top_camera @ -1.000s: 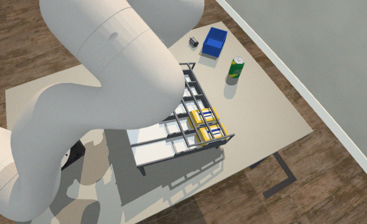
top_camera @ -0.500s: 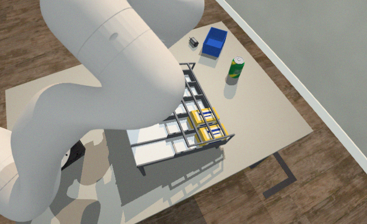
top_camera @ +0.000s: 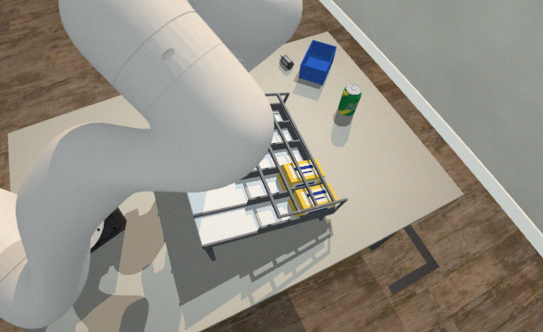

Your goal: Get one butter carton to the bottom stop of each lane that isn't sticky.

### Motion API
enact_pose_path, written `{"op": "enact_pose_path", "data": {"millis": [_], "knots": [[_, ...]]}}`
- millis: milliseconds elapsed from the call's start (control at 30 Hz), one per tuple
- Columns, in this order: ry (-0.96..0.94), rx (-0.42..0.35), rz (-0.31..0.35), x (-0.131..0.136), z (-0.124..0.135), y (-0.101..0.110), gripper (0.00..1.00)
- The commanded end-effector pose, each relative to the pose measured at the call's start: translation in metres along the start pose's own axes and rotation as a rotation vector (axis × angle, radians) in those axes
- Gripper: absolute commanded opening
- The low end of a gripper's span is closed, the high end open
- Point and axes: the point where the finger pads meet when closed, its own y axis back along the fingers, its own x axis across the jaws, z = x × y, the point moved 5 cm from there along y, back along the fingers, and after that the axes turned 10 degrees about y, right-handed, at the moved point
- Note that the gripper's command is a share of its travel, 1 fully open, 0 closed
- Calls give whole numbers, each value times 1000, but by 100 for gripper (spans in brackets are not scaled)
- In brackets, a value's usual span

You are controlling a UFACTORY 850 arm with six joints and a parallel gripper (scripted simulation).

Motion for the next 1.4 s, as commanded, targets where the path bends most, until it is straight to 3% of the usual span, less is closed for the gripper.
{"op": "enact_pose_path", "data": {"millis": [0, 1367], "knots": [[0, -1, 0, 0, 0, 0, 75], [0, -1, 1, 0, 0, 1, 80]]}}
